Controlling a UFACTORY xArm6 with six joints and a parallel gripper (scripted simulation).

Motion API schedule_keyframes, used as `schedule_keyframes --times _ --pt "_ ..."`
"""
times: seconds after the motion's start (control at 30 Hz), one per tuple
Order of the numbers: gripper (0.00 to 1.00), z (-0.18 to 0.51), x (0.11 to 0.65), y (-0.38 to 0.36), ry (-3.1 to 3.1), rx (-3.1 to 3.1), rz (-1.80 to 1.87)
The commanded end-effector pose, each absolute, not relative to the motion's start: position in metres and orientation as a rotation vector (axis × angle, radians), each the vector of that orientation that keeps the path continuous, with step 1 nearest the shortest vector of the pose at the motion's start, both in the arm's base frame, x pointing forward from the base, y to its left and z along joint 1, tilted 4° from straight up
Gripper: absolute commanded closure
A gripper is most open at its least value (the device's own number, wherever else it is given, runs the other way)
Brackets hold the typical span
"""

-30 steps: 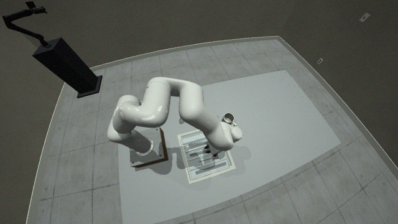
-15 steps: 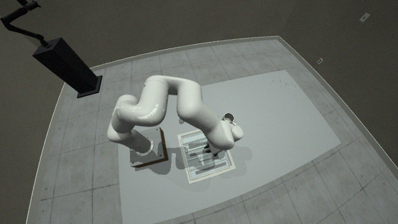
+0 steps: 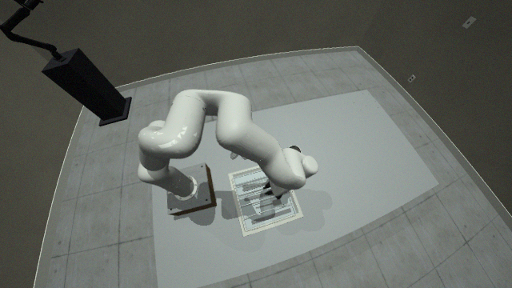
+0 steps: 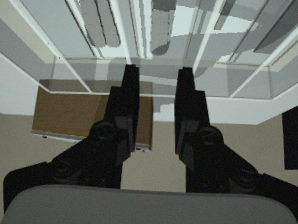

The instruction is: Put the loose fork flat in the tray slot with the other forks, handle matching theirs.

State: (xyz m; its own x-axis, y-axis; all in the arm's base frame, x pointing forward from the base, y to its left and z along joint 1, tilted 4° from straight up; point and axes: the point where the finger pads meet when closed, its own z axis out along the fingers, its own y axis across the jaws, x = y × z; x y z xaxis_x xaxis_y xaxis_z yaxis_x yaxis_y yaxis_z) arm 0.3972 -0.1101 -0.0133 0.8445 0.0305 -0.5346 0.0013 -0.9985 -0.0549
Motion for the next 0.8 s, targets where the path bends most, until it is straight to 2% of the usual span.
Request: schedule_keyframes --times 0.0,0.63,0.67,0.77 --pt "0.76 0.002 0.399 -0.112 -0.025 -2.969 0.856" --pt "0.76 0.029 0.4 -0.113 -0.025 -2.969 0.856" --pt "0.0 0.029 0.4 -0.113 -0.025 -2.969 0.856" --pt "0.0 0.029 0.4 -0.113 -0.025 -2.969 0.856"
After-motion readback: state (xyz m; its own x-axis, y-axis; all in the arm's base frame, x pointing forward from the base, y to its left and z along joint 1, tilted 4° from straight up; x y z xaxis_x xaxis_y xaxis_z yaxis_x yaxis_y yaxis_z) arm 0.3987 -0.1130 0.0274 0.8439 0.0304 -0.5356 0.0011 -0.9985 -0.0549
